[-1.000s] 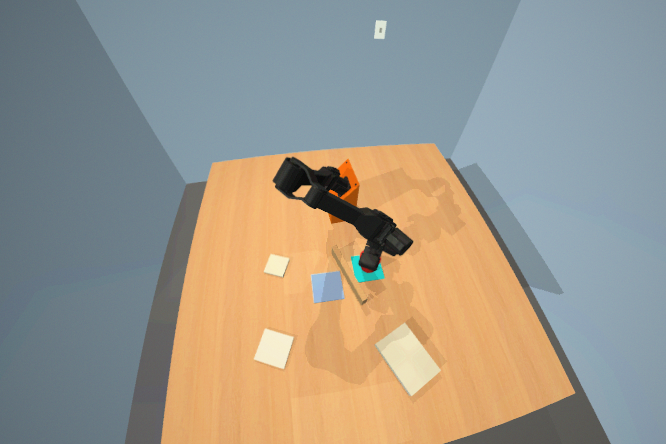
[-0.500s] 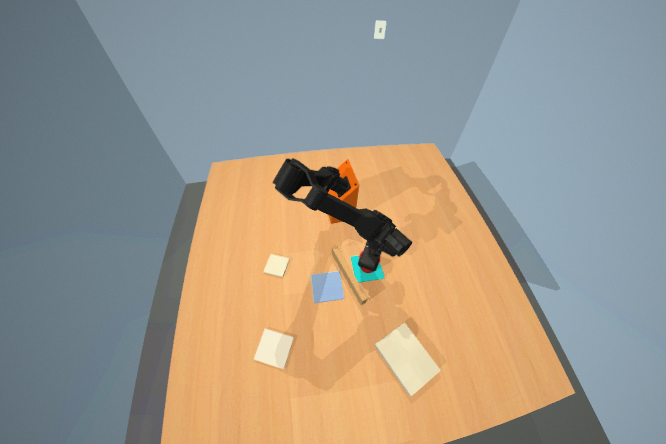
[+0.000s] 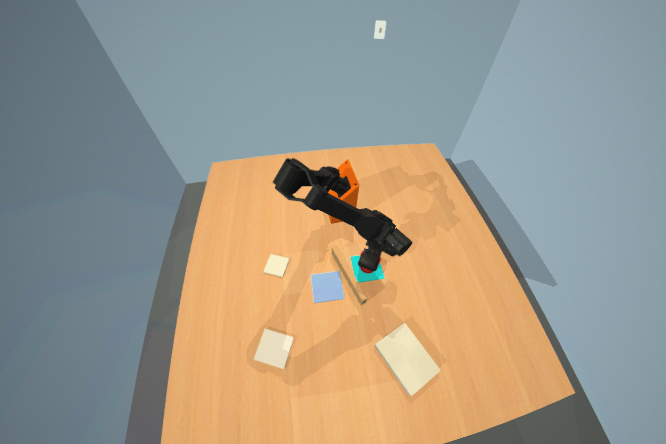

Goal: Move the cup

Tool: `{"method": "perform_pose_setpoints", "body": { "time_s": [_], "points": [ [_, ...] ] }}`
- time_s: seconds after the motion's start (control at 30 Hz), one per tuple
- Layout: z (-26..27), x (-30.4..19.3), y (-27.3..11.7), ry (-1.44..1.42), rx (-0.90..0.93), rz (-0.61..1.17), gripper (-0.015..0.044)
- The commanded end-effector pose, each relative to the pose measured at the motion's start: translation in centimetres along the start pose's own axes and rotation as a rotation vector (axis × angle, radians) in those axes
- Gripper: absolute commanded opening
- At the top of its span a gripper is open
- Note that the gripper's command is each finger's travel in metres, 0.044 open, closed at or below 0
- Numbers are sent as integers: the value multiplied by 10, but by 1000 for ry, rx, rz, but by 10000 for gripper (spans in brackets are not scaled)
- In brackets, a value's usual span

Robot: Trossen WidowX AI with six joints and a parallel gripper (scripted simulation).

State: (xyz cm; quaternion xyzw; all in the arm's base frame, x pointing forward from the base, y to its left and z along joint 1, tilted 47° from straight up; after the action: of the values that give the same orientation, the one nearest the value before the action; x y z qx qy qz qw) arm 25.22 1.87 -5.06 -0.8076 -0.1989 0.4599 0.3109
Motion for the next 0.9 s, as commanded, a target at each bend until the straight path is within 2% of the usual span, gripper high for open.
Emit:
{"method": "perform_pose_setpoints", "body": {
  "time_s": [0.0, 0.87],
  "points": [
    [-1, 0, -3, 4, 0, -1, 128],
    [1, 2, -40, -5, 1, 3, 128]
  ]
}}
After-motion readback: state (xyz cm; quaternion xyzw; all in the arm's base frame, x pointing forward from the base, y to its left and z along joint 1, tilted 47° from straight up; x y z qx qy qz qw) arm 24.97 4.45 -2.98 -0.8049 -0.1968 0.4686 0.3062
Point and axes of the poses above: the point midway between the two fingers, 35 mm back from their tips, its own y axis out along the fingers, its own z axis across the jaws, x = y × z, the point moved 5 cm from there along -y, back along the fingers, and after that the axes turned 5 degrees about -y, right-handed, at the moved point
